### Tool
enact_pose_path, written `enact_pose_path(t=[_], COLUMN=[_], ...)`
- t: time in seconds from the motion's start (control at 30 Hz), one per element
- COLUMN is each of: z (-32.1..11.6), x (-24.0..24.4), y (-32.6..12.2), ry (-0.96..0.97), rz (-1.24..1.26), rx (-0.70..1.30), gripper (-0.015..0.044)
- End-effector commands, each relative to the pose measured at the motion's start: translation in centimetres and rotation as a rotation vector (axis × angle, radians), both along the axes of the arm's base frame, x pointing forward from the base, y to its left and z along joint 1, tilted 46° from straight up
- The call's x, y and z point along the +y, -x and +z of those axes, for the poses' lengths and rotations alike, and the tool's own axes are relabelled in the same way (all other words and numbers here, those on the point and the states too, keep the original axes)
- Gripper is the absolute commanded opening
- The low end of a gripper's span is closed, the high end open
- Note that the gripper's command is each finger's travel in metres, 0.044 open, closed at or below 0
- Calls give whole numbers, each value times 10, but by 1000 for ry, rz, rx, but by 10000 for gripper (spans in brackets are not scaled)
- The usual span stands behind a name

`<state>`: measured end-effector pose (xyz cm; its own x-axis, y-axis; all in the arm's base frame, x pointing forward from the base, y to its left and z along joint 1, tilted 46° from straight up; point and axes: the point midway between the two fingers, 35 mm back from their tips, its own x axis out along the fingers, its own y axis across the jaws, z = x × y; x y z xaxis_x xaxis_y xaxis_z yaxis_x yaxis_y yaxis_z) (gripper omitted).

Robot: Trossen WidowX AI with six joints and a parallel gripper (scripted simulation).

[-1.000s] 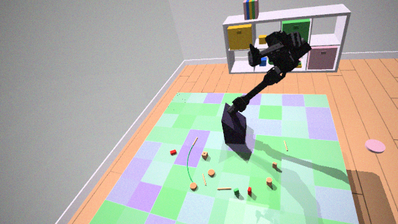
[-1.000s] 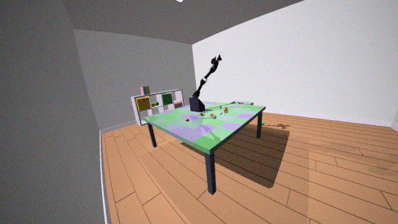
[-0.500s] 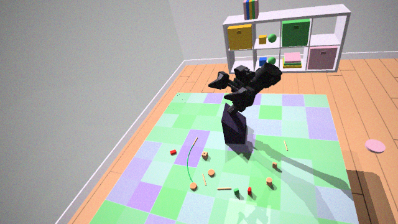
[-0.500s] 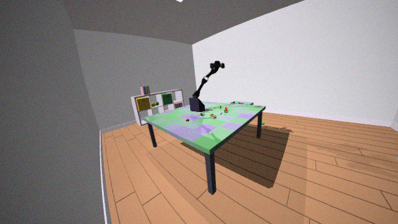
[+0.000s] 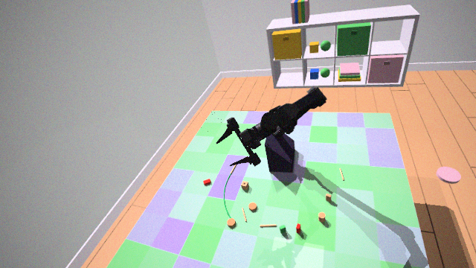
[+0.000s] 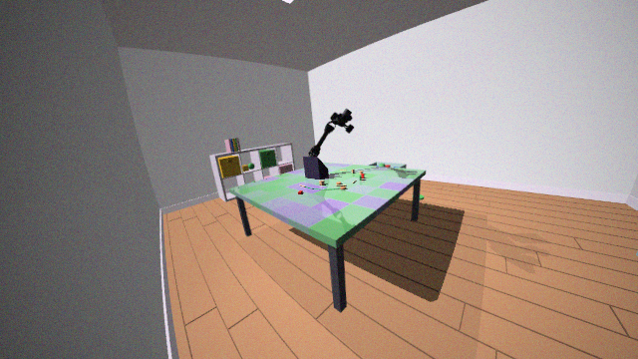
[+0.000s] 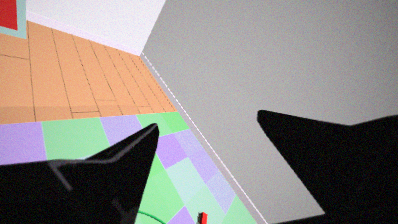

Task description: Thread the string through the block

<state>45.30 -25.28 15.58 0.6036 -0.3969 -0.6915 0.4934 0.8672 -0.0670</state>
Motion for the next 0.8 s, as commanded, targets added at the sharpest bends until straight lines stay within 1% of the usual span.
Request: enact_pose_path(t=[0.0, 0.2, 0.37, 0.57, 0.77], z=[-65, -149, -208, -257, -291], x=[18, 51, 86, 128, 172], y=[9, 34, 66, 107, 154], ry=[-14, -65, -137, -234, -340], rz=[224, 585, 900, 1229, 1533], rx=[192, 392, 481, 485, 382], gripper=[440, 440, 440, 440, 440])
